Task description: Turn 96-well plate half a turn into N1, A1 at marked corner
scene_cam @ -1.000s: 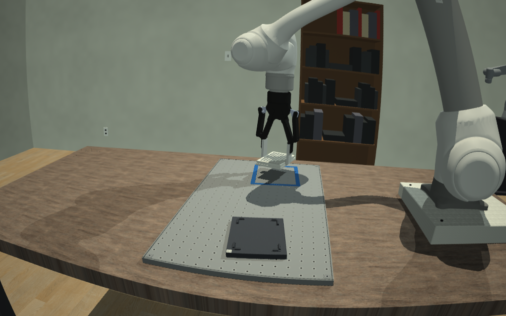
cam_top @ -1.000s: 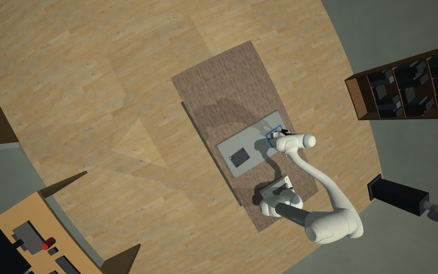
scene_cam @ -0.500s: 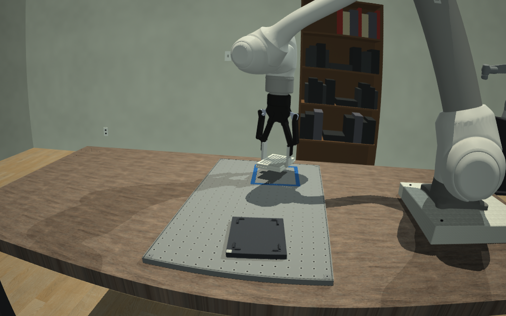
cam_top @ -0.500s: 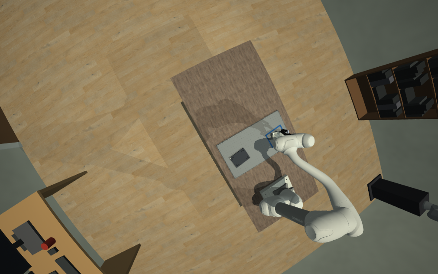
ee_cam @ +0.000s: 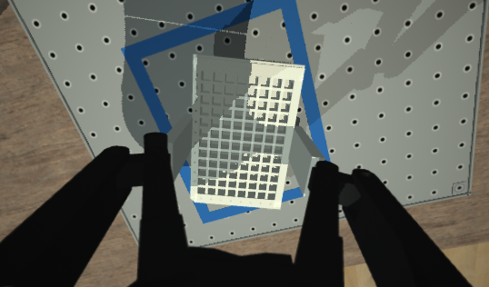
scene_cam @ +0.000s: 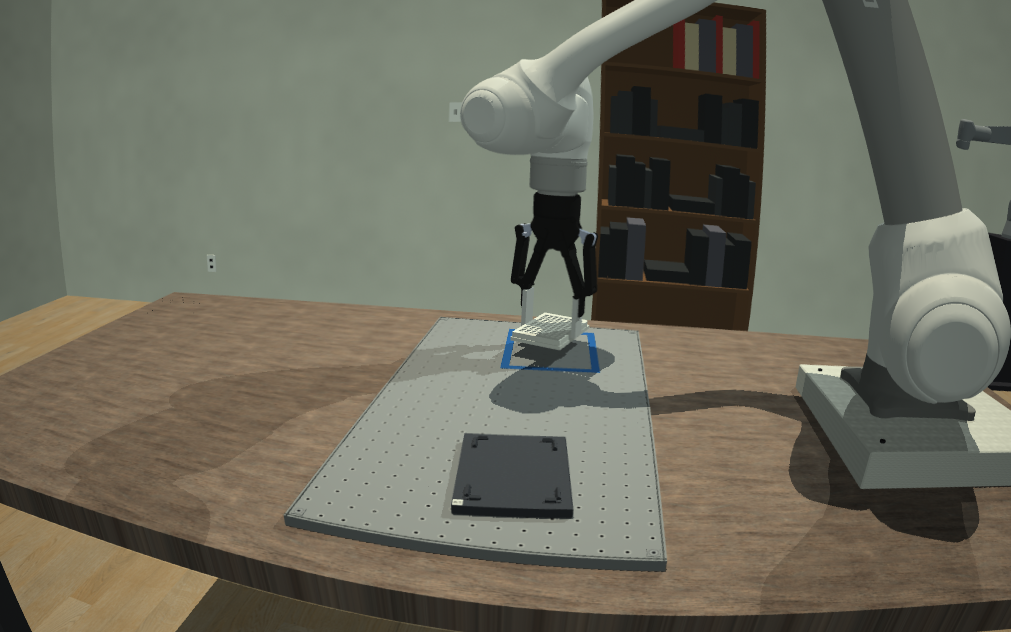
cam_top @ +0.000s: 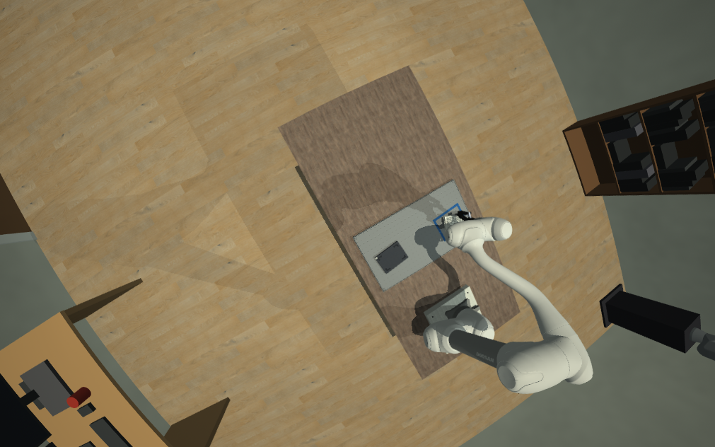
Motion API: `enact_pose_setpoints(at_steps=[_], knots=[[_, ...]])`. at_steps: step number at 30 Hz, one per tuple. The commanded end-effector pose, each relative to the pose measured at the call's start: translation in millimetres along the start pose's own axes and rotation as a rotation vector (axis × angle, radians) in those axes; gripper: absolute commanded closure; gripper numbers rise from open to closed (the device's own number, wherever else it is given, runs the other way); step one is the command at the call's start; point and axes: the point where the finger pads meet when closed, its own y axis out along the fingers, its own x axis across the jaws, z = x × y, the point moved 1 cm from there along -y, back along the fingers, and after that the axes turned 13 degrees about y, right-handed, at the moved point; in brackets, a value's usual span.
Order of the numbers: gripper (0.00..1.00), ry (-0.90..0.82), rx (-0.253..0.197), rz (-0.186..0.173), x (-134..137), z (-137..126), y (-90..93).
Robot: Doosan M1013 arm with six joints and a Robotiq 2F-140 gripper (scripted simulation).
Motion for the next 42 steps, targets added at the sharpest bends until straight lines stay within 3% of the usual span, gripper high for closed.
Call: enact_pose_setpoints(at_steps=[1,42], knots=[[1.0,0.008,-0.002,0.005,-2,-1,7.4],[1.0,0.008,-0.002,0.005,-2,-1,29.6]])
